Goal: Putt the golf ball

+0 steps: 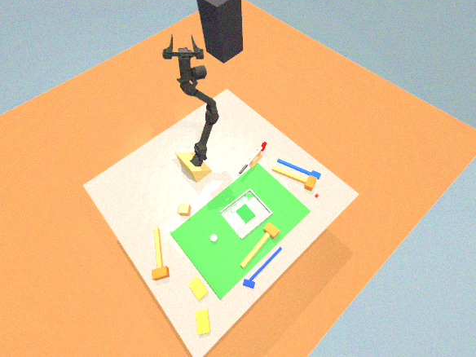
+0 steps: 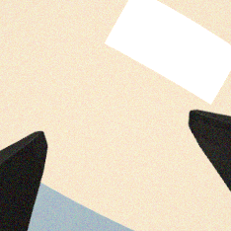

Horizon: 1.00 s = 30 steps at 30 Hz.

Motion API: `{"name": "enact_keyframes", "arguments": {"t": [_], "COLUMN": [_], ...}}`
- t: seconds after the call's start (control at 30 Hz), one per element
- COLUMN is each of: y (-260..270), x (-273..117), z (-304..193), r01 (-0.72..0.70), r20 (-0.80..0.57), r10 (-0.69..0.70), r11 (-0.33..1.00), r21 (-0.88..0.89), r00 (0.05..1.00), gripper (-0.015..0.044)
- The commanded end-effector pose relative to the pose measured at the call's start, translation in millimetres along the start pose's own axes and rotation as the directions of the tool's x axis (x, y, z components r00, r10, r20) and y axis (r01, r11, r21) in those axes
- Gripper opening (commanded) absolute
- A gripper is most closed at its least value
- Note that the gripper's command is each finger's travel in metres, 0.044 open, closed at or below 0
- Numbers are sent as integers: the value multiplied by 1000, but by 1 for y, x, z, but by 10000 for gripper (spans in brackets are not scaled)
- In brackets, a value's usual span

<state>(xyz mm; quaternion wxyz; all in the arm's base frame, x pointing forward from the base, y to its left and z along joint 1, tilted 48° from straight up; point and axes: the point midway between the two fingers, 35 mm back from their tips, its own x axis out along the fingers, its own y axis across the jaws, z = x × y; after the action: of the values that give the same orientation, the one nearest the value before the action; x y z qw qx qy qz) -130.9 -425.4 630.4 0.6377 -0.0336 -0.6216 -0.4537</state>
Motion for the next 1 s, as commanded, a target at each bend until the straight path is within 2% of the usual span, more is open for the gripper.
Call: {"name": "enact_keyframes", "arguments": {"t": [0.0, 0.2, 0.43, 0.7, 0.97], "y": [-1, -23, -33, -17, 26], "x": [0, -19, -71, -161, -272], "z": [-3, -86, -194, -300, -371], "r01": [4, 142, 295, 415, 467], "r20": [-7, -243, -555, -840, -984], "r10": [-4, -128, -222, -224, -133], "r11": [1000, 989, 954, 910, 882], "r21": [2, 40, 45, 1, -65], "r00": [1000, 961, 802, 494, 115], "gripper": [426, 440, 440, 440, 440]}}
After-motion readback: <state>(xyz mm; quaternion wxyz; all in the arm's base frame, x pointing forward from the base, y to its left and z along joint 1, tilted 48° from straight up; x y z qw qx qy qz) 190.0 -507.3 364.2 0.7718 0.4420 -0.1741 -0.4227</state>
